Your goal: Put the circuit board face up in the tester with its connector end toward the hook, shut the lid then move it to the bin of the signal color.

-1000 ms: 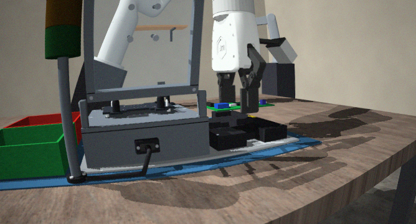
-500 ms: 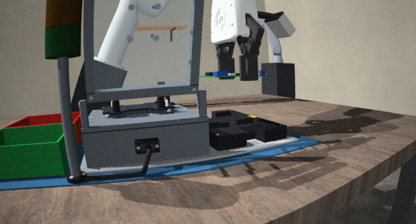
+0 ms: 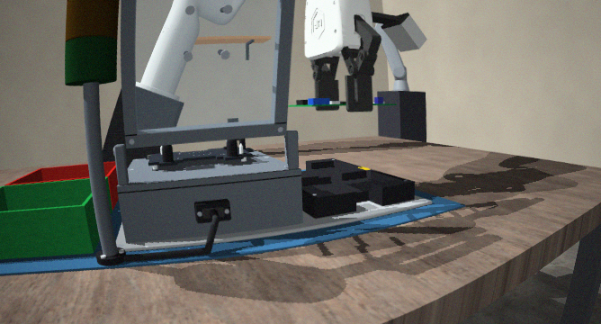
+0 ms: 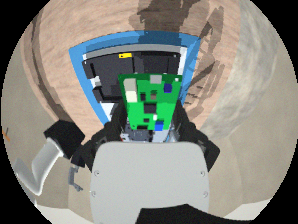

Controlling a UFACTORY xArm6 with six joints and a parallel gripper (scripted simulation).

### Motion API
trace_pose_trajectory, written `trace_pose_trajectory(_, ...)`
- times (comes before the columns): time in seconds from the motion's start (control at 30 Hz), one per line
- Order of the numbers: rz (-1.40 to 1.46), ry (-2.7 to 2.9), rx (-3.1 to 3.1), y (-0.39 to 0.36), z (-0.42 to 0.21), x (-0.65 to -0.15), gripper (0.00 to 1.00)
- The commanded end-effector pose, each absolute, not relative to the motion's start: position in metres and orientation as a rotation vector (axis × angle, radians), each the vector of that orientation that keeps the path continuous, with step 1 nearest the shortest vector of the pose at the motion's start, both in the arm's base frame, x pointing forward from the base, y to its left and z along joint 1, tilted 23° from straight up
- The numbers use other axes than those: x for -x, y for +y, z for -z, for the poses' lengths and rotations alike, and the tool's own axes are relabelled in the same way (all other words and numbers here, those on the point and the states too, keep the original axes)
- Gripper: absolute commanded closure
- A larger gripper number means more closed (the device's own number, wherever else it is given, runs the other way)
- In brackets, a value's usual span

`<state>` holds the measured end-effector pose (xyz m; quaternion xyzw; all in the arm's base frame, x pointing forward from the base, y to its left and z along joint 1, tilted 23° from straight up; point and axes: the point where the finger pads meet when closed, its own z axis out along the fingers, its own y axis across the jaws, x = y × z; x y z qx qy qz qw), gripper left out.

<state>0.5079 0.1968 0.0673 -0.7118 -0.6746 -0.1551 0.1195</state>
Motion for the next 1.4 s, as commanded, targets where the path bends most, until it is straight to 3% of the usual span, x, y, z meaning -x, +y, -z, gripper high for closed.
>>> trace_pose_trajectory(0.0, 0.459, -1.973, 2.081, 0.197, -0.069, -0.509, 0.21)
trace_pose_trajectory(0.5, 0.459, -1.973, 2.081, 0.179, -0.063, -0.504, 0.21)
trace_pose_trajectory(1.37, 0.459, -1.973, 2.081, 0.064, -0.023, -0.468, 0.21)
